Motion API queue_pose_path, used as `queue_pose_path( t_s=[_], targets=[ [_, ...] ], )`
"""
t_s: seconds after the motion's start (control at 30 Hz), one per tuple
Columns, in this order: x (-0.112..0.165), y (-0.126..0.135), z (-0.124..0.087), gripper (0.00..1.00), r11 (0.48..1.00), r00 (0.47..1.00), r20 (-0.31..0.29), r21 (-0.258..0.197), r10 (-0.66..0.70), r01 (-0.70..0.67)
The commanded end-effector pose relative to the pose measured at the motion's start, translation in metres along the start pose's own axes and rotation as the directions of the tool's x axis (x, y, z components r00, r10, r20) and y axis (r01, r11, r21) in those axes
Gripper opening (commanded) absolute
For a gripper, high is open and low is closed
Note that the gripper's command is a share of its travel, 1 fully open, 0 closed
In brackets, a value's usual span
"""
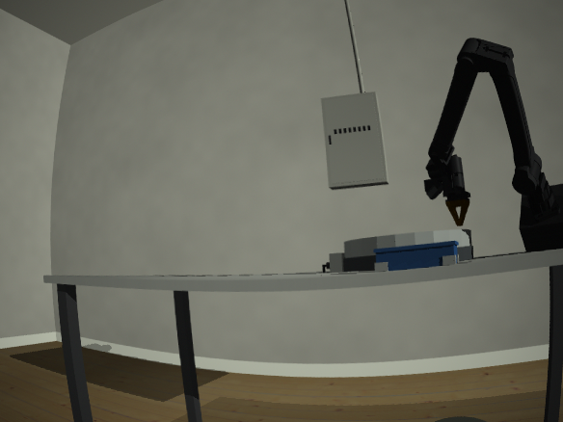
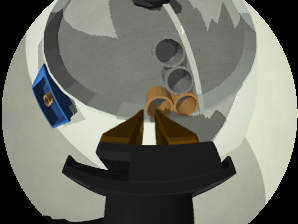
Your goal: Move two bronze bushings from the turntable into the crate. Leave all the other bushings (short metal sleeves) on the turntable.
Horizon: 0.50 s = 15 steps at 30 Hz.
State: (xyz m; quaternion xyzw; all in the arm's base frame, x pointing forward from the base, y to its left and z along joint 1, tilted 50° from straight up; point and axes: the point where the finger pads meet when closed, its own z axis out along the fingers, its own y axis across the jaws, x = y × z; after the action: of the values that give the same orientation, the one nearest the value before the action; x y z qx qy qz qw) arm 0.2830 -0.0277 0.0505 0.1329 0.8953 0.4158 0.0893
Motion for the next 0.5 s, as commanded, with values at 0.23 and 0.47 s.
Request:
queue_pose_path(
  t_s=[0.23, 0.47],
  targets=[
    [0.001, 0.002, 0.015, 0.14, 1.0, 1.0, -0.016, -0.004, -0.004, 0.004],
    [-0.004, 0.004, 0.013, 0.14, 1.0, 1.0, -0.013, -0.003, -0.007, 0.007]
  ],
)
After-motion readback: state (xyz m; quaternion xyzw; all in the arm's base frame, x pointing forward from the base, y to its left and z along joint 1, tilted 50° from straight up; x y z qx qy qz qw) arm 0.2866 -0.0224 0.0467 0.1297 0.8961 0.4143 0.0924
